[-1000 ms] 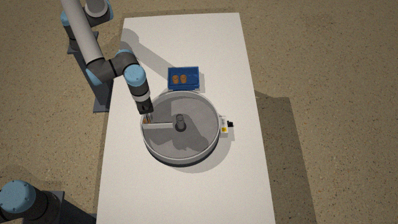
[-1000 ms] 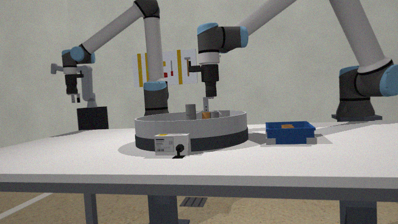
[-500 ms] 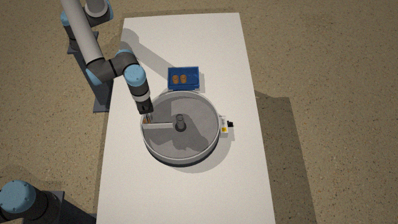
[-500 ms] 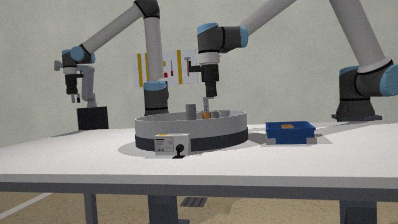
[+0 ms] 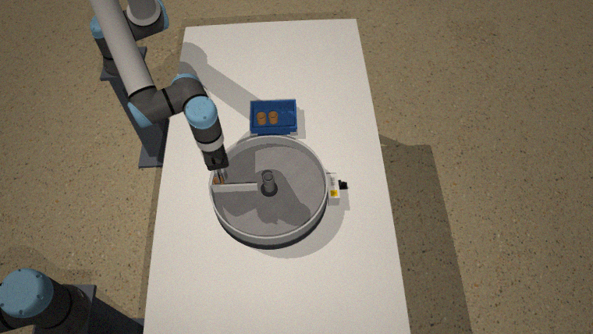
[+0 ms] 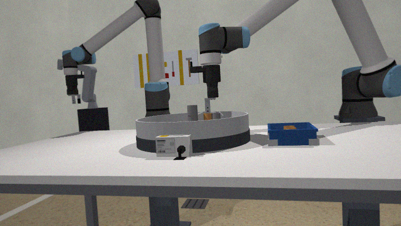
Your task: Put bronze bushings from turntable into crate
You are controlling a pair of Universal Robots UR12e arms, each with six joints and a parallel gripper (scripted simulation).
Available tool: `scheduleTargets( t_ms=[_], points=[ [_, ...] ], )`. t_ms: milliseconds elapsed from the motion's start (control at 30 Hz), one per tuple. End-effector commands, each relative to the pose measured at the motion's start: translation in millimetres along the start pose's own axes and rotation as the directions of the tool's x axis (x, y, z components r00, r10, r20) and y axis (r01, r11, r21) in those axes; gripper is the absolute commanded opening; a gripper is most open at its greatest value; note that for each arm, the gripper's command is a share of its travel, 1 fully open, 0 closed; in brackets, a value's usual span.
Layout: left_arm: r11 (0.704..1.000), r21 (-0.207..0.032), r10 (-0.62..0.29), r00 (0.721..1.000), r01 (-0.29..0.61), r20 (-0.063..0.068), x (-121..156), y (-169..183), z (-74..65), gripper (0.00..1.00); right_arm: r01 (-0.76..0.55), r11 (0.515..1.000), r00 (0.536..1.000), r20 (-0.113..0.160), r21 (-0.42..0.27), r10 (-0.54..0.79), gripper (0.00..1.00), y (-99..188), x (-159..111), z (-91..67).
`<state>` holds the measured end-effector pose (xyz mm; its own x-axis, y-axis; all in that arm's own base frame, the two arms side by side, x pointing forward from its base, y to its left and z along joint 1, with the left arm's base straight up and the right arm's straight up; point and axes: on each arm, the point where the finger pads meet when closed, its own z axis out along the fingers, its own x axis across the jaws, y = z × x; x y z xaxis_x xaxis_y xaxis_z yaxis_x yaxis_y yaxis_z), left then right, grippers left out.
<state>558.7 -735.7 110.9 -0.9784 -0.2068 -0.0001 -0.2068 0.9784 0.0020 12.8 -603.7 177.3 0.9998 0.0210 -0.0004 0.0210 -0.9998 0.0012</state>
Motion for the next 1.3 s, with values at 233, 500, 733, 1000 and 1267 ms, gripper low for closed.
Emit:
scheduleTargets(
  t_ms=[233,500,733,1000,1267],
  points=[
    [1.0,0.006,-0.001,1.0,0.001,0.0,-0.9,-2.2,-4.7,0.36,0.001,1.0,1.0,0.0,0.001,-0.001,1.0,0.2,0.6,0.3],
    [1.0,0.007,-0.001,1.0,0.001,0.001,-1.0,-3.9,-6.9,0.36,0.001,1.0,1.0,0.0,0.001,-0.001,1.0,0.2,0.6,0.3],
    [1.0,0.006,-0.001,1.0,0.001,0.001,-0.8,-3.7,-6.7,0.36,0.001,1.0,1.0,0.0,0.001,-0.001,1.0,0.2,0.6,0.3],
    [1.0,0.006,-0.001,1.0,0.001,0.0,-0.8,-3.5,-6.5,0.36,0.001,1.0,1.0,0.0,0.001,-0.001,1.0,0.2,0.6,0.3],
    [1.0,0.006,-0.001,1.0,0.001,0.0,-0.8,-3.5,-6.5,0.36,0.001,1.0,1.0,0.0,0.001,-0.001,1.0,0.2,0.6,0.3]
  ],
)
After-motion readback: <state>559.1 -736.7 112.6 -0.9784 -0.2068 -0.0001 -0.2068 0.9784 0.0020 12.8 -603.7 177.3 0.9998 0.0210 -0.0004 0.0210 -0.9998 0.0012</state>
